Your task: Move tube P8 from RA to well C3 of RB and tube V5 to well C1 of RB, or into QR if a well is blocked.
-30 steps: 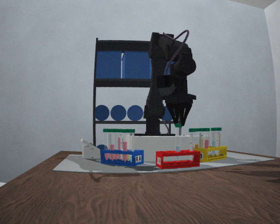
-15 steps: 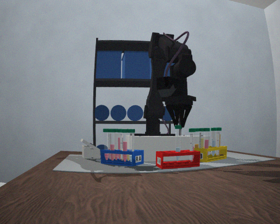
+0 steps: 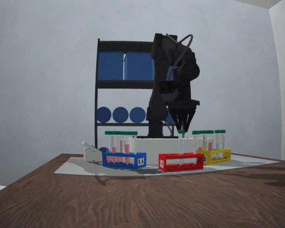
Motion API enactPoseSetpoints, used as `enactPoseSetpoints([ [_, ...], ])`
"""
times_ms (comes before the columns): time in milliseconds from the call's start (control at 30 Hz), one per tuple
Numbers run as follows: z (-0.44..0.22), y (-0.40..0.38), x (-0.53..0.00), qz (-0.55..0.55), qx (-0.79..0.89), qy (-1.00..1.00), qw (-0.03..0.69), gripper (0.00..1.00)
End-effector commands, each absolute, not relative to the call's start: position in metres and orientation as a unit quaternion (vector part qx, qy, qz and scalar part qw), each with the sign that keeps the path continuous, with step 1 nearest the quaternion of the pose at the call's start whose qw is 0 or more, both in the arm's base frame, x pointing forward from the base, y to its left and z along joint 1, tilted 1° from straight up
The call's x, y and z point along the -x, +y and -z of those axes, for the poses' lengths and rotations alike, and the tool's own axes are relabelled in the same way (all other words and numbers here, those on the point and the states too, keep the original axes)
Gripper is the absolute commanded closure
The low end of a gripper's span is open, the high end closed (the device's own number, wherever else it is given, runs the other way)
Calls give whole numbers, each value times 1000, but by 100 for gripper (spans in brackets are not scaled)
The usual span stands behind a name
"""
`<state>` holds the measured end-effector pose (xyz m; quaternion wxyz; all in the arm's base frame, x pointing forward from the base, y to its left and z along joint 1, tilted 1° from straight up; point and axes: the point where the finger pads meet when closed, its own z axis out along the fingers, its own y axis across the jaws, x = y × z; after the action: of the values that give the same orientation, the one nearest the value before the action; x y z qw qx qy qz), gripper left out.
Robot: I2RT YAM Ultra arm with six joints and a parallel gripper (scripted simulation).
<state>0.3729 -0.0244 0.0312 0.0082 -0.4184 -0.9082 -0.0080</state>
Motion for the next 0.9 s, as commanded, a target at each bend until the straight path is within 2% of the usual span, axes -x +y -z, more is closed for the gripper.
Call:
enactPoseSetpoints([
  [0,-24,-22,-367,2,418,-908,18,100],
  [700,-30,-24,-374,9,418,-908,5,100],
  [733,-30,-24,-374,9,418,-908,5,76],
  [867,-30,-24,-374,9,418,-908,5,76],
])
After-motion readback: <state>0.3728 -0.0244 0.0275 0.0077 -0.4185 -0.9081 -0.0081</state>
